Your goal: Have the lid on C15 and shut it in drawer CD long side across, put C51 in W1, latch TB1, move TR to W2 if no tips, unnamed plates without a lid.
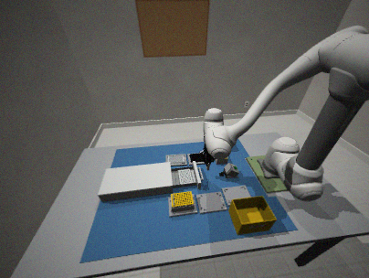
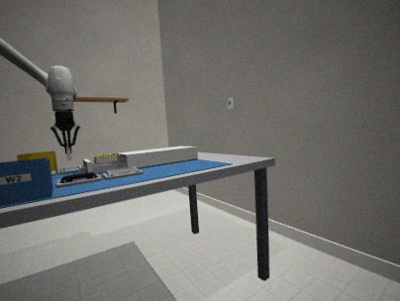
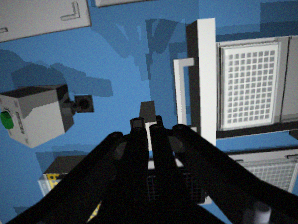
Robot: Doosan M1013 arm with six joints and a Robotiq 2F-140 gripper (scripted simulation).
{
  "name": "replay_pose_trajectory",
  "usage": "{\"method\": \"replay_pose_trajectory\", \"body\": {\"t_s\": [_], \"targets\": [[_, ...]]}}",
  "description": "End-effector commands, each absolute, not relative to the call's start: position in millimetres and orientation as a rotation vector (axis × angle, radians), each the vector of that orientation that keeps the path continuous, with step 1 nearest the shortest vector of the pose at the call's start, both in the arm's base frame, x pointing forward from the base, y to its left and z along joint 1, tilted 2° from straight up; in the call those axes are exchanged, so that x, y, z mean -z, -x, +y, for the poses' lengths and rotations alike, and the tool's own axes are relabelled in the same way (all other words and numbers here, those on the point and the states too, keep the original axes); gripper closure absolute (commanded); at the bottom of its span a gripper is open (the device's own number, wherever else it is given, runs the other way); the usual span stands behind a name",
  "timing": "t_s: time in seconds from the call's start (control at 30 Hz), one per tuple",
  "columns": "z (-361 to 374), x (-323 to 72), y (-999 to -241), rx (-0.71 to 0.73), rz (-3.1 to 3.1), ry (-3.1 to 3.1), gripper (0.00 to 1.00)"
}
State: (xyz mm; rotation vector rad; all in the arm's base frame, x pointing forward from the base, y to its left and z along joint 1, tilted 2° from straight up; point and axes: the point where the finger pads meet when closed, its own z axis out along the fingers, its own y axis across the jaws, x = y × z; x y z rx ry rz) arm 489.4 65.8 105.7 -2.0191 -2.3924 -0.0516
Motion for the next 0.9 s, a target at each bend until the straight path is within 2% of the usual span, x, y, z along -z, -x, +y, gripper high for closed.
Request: {"method": "replay_pose_trajectory", "body": {"t_s": [0.0, 0.87], "targets": [[65.9, -104.4, -489.5, 0.052, -2.392, 2.019, 1.0], [67.0, -72.5, -489.9, 0.052, -2.392, 2.019, 1.0]]}}
